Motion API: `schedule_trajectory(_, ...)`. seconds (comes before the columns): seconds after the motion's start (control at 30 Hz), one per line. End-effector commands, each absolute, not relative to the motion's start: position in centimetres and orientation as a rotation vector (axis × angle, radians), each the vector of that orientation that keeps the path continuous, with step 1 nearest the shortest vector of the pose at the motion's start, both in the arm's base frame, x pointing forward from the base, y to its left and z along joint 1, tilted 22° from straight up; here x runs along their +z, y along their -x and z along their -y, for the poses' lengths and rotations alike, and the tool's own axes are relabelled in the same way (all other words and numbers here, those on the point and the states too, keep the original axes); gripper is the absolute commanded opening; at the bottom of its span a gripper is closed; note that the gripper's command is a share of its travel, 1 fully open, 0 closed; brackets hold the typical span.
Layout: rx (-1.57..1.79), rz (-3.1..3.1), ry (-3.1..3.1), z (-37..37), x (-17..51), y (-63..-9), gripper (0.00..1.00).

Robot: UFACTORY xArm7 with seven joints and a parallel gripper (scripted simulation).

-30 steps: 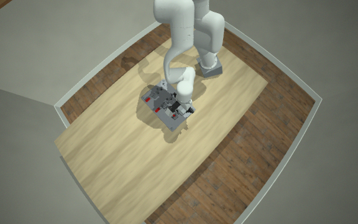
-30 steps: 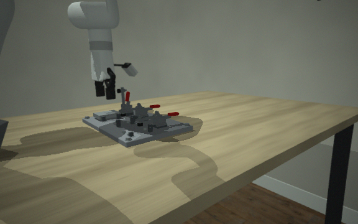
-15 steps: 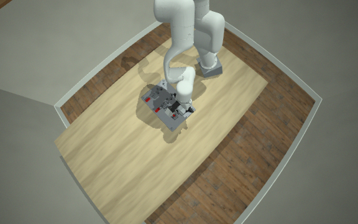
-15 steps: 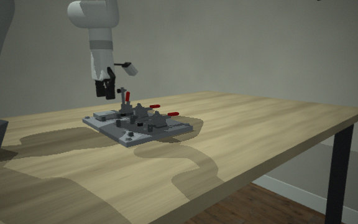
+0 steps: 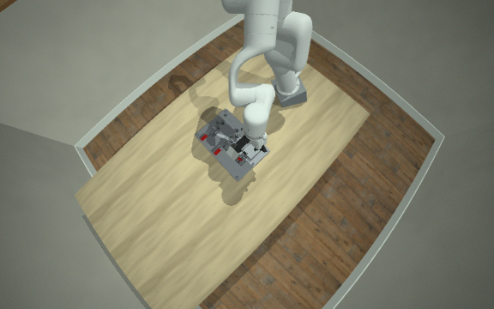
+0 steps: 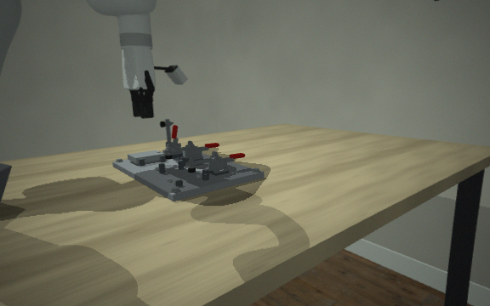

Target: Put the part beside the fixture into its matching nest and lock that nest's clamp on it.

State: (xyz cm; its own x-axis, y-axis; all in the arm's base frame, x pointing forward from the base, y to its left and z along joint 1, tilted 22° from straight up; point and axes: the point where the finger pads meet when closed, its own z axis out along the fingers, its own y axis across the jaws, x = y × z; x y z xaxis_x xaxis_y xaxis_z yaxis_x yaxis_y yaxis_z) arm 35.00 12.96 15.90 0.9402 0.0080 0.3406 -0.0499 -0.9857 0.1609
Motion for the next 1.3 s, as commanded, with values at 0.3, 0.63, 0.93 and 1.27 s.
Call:
schedule_trajectory(0.3,0.502,0.033,-2.927,-13.7,21.8,-32.9,0.47)
schedule_trajectory(0.63,0.502,0.033,-2.927,-13.7,22.0,-33.7,0.47)
schedule_trajectory(0.93,0.502,0.033,-2.927,-13.7,23.2,-36.9,0.47)
schedule_trajectory(1.27,0.502,0.033,-2.927,-13.7,24.2,-39.7,0.47)
